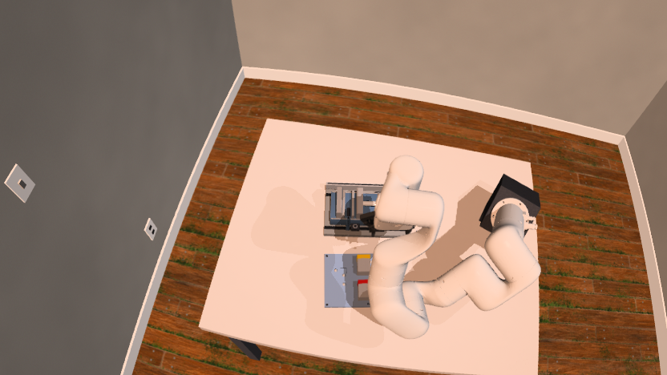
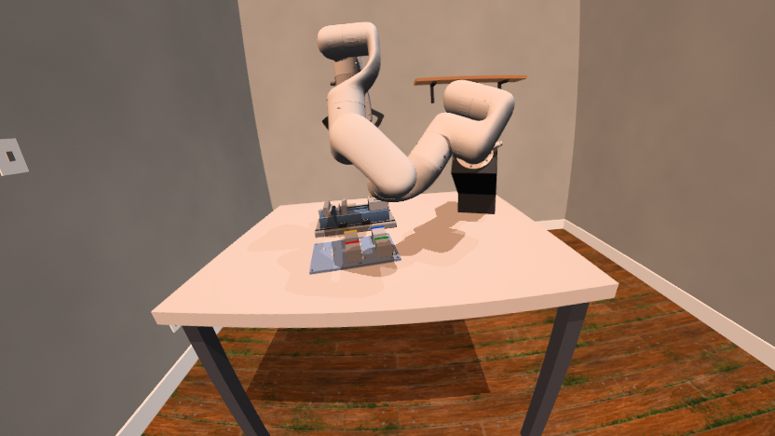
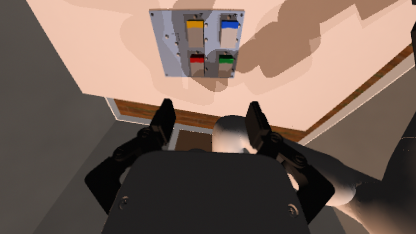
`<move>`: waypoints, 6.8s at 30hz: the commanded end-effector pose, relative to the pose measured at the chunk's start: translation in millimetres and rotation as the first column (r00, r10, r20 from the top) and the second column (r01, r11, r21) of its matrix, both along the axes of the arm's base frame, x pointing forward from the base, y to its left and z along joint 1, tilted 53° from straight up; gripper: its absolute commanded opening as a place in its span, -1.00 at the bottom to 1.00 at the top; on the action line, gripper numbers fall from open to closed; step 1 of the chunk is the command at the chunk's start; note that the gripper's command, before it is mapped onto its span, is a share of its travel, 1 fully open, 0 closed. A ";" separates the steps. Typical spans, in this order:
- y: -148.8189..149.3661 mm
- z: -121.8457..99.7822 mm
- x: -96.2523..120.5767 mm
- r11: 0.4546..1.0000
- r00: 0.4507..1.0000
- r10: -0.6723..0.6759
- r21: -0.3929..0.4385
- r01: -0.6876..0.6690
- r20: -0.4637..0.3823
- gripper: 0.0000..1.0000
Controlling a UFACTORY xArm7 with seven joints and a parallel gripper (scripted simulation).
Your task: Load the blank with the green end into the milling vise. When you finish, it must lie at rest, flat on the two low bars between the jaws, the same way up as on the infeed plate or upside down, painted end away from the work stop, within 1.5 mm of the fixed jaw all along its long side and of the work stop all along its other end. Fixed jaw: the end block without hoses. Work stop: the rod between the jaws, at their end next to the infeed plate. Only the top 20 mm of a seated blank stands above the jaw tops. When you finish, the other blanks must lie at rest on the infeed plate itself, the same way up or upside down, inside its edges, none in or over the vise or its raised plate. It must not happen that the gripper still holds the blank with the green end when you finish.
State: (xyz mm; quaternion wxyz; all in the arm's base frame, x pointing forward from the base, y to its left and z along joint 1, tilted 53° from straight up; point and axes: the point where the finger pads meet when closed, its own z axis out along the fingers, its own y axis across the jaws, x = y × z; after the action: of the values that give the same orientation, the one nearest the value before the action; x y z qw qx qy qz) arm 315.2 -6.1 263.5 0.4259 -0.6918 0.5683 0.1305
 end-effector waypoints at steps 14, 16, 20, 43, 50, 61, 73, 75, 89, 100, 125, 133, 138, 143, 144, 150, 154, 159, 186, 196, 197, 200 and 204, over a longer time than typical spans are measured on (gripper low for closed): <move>-36.9 -39.5 9.8 1.000 1.000 -0.001 0.000 0.001 0.002 1.00; -42.5 -45.7 11.4 1.000 1.000 -0.001 0.000 0.001 0.002 1.00; -53.8 -58.1 14.5 1.000 1.000 -0.001 0.000 0.001 0.002 1.00; -47.6 -51.2 12.9 1.000 1.000 -0.001 0.000 0.001 0.002 1.00; -45.5 -48.9 12.3 1.000 1.000 -0.001 0.000 0.001 0.002 1.00; -44.1 -47.3 11.9 1.000 1.000 -0.001 0.000 0.001 0.002 1.00; -42.3 -45.4 11.4 1.000 1.000 -0.001 0.000 0.001 0.002 1.00; -42.3 -45.4 11.4 1.000 1.000 -0.001 0.000 0.001 0.002 1.00; -42.3 -45.5 11.4 1.000 1.000 -0.001 0.000 0.001 0.002 1.00; -42.3 -45.5 11.4 1.000 1.000 -0.001 0.000 0.001 0.002 1.00; -42.3 -45.5 11.4 1.000 1.000 -0.001 0.000 0.001 0.002 1.00; -42.3 -45.5 11.4 1.000 1.000 -0.001 0.000 0.001 0.002 1.00; -42.3 -45.5 11.4 1.000 1.000 -0.001 0.000 0.001 0.002 1.00; -42.3 -45.5 11.4 1.000 1.000 -0.001 0.000 0.001 0.002 1.00; -42.3 -45.5 11.4 1.000 1.000 -0.001 0.000 0.001 0.002 1.00; -23.9 -59.1 18.5 1.000 1.000 -0.001 0.000 0.001 0.002 1.00; -5.5 -72.8 25.6 1.000 1.000 -0.001 0.000 0.001 0.002 1.00; 3.7 -79.6 29.1 1.000 1.000 -0.001 0.000 0.001 0.002 1.00; 41.6 -41.3 15.4 1.000 1.000 0.000 0.001 0.000 0.002 1.00; 40.2 -42.6 15.8 1.000 1.000 -0.001 0.001 0.001 0.002 1.00; 40.2 -42.6 15.8 1.000 1.000 -0.001 0.001 0.001 0.002 1.00; 39.0 -43.7 16.2 1.000 1.000 -0.001 0.001 0.001 0.002 1.00; 37.3 -45.3 16.7 1.000 1.000 -0.001 0.001 0.001 0.002 1.00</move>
State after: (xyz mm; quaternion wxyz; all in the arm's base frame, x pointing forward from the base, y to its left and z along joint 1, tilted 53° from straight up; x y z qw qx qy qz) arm 331.5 33.0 219.1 0.4260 -0.6919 0.5680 0.1308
